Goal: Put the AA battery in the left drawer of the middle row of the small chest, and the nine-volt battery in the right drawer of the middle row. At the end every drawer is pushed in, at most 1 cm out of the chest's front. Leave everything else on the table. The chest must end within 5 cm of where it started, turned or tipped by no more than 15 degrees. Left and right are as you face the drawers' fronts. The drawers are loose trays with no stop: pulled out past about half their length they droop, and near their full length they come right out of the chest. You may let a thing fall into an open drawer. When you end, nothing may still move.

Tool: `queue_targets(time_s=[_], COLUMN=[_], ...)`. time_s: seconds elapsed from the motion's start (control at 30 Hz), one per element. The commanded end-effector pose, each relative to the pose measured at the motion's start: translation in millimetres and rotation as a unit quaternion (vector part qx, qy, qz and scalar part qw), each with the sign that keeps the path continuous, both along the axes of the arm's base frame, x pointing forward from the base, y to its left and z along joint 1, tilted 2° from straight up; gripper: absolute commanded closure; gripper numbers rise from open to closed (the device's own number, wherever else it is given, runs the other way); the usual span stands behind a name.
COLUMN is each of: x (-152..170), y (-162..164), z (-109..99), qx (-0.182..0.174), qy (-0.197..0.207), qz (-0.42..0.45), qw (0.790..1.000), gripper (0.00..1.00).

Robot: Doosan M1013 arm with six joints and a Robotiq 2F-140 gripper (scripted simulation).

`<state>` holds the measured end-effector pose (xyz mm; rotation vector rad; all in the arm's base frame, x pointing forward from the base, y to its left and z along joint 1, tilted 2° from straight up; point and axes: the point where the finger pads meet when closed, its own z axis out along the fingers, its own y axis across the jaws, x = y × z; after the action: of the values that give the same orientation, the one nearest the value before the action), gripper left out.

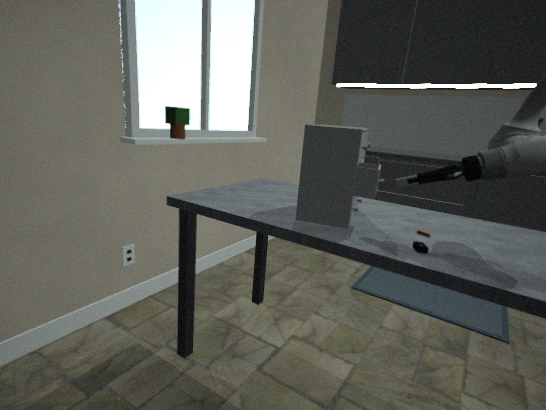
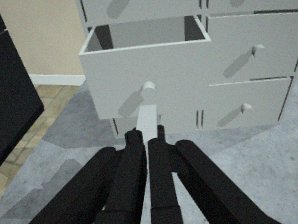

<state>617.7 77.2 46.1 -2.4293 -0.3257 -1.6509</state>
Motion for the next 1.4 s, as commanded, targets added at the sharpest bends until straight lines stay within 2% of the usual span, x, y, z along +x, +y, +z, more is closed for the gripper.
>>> queue_targets(time_s=[0.0,0.9,1.37], x=[0,14,35], y=[0,4,10], z=[0,0,-1], qx=[0.0,0.0,0.0], qy=[0.0,0.0,0.0], qz=[0.0,0.0,0.0], qw=[1.0,1.0,1.0], gripper=[1.0,1.0,1.0])
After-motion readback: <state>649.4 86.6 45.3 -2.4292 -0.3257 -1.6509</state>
